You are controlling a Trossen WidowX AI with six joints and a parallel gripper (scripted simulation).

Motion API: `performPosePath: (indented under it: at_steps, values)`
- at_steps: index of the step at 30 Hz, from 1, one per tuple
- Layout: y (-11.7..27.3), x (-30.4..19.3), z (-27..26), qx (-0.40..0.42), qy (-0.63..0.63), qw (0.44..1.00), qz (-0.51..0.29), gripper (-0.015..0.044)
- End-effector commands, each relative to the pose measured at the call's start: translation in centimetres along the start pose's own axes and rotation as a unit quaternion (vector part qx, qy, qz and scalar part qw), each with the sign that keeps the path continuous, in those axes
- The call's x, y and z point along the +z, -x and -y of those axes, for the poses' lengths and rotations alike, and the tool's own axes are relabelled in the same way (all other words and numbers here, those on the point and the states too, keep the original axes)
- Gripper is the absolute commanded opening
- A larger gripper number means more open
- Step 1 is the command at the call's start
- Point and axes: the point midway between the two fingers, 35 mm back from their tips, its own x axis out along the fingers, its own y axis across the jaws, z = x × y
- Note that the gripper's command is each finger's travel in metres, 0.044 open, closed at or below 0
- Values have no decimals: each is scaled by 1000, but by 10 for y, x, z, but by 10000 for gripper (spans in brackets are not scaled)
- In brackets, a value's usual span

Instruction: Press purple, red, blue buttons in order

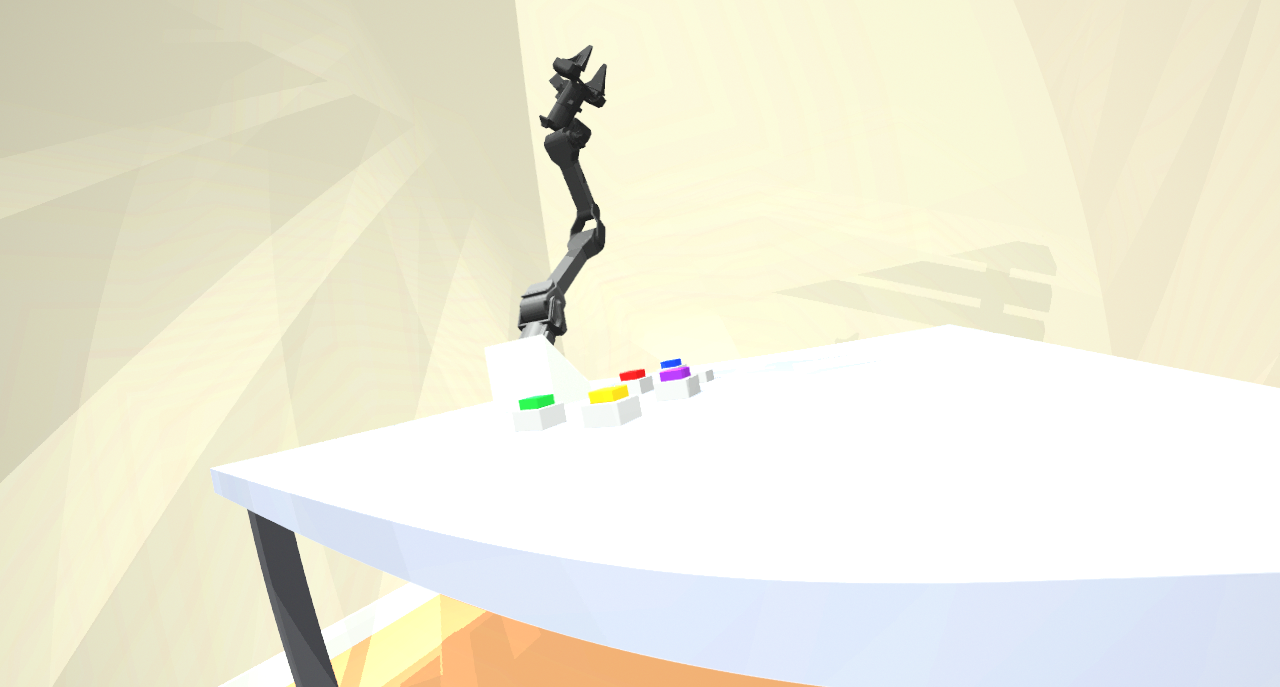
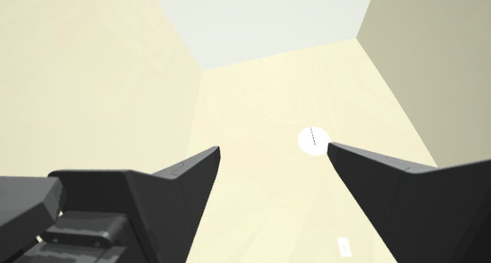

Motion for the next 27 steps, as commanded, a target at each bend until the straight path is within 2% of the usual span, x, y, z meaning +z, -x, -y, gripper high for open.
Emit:
performPosePath:
  at_steps: [1,7,14,21,27]
  values:
    - [-12,-14,73,-71,-5,997,-18,400]
    - [-20,-57,161,-162,-1,984,-75,400]
    - [-12,-132,248,-250,13,951,-179,400]
    - [17,-223,312,-308,30,897,-316,400]
    - [60,-307,347,-326,45,830,-451,400]
